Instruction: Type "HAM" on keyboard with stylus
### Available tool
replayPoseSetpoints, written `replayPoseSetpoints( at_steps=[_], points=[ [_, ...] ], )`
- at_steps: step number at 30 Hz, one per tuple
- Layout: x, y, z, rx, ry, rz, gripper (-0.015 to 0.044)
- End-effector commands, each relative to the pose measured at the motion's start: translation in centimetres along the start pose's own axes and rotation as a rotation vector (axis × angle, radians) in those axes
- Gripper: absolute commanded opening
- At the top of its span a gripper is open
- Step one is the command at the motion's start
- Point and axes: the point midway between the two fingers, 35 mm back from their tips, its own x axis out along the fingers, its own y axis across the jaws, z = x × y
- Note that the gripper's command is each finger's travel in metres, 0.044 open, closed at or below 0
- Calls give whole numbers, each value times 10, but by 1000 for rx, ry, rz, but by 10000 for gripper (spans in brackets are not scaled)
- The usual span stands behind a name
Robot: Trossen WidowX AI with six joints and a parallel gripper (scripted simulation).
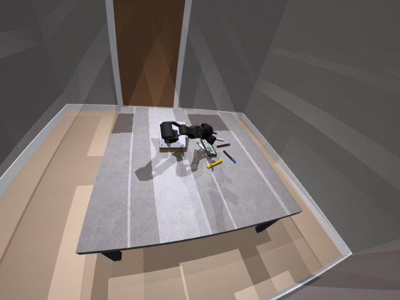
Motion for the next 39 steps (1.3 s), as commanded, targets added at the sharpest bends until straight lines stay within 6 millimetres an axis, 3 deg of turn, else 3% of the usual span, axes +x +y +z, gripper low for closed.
replayPoseSetpoints(
  at_steps=[1, 4, 14, 17, 18, 39],
  points=[
    [7, 4, -15, -7, 4, 12, 0],
    [11, 4, -23, -8, 4, 11, 0],
    [11, 4, -24, -8, 4, 11, 0],
    [12, 5, -23, -8, 4, 11, 79],
    [12, 5, -23, -8, 4, 11, 81],
    [18, 5, -34, -8, 4, 11, 81]
  ],
)
